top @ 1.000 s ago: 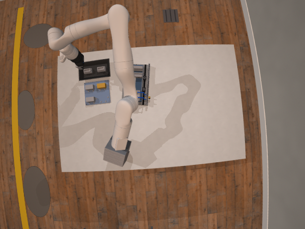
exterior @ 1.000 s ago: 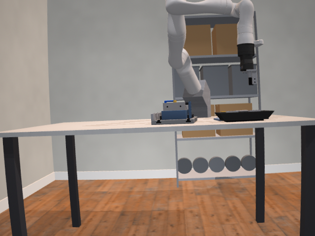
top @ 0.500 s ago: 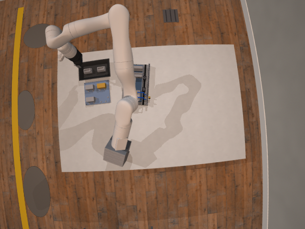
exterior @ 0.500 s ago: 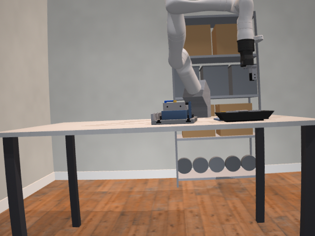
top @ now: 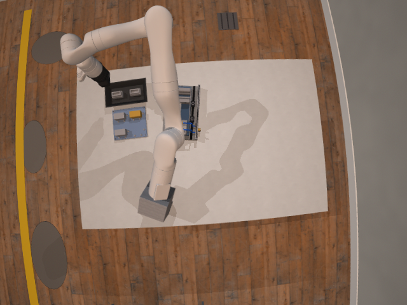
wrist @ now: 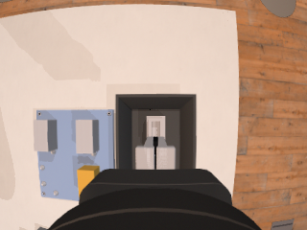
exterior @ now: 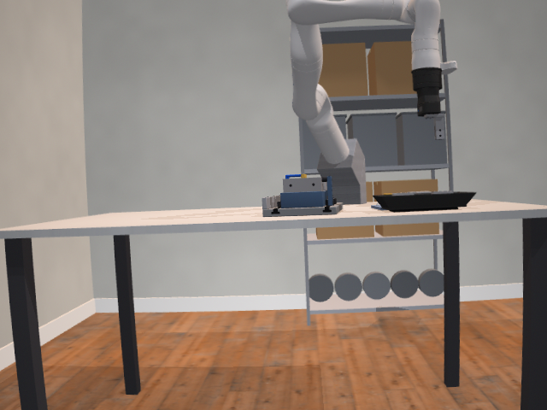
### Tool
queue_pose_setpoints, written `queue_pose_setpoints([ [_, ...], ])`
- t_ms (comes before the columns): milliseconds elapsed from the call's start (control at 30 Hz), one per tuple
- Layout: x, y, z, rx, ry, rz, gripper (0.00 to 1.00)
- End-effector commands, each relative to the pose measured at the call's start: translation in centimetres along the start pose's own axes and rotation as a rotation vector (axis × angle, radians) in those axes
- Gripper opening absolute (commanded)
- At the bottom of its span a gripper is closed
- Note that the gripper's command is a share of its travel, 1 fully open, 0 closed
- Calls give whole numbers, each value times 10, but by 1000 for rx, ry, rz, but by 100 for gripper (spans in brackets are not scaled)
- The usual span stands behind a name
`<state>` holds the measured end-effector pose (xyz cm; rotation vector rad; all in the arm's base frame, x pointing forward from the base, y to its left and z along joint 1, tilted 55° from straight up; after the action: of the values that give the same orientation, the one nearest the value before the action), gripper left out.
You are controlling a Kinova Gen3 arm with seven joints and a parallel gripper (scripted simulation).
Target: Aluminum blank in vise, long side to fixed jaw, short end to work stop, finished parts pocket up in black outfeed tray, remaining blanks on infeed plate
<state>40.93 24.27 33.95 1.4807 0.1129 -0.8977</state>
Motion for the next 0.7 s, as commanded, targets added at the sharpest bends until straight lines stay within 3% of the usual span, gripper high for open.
queue_pose_setpoints([
  [0,-1,0,0,0,2,0,0],
  [667,-1,-2,-1,0,2,-1,0],
])
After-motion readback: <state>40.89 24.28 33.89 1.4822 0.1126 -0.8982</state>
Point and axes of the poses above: the point where the finger pads meet when closed, its own x axis out along the fingers, its own y axis across the jaws, z = x × y, the point moved 1 cm from there along -x, back along the fingers, and after that the axes turned 15 degrees about x, right-handed, at the moved point
